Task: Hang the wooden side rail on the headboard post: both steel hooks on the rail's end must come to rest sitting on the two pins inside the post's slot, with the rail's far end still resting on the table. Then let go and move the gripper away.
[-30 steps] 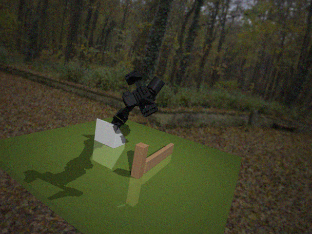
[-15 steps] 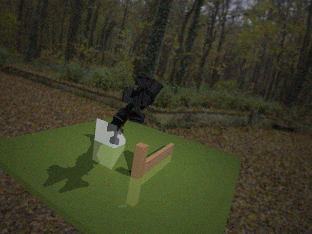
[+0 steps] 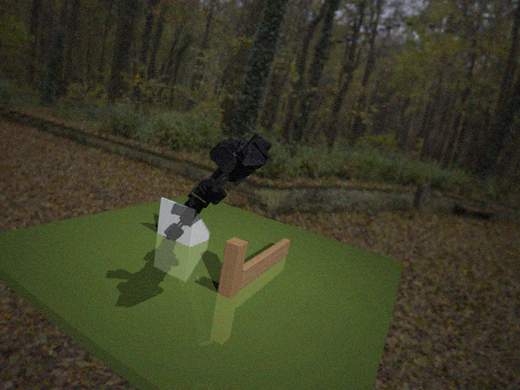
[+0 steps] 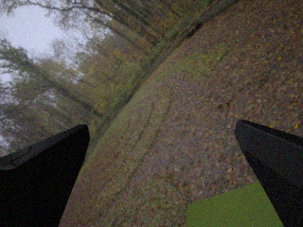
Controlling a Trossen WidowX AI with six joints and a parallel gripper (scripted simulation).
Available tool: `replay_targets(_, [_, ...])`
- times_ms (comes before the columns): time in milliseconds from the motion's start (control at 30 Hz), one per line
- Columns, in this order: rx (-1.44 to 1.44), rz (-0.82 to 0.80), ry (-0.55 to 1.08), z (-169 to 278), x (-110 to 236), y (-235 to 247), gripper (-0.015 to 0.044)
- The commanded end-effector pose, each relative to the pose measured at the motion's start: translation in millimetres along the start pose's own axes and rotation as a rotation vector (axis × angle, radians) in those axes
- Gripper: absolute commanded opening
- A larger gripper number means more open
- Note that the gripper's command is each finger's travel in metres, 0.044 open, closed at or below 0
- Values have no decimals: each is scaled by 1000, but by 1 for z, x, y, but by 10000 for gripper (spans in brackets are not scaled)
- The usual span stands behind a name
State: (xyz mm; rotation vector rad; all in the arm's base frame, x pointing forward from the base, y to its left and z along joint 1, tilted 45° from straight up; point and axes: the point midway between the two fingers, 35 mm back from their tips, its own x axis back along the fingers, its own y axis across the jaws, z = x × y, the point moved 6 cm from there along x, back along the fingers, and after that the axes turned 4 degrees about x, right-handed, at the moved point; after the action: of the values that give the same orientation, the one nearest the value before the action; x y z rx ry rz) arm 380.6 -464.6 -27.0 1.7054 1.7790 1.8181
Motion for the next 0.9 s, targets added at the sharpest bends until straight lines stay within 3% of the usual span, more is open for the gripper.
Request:
replay_targets(0, [518,21,129,11,21,-11,440])
replay_targets(233, [1166,-44,308,27,52,-30,440])
replay_targets(867, [1974,-321,510,51,105,-55,440])
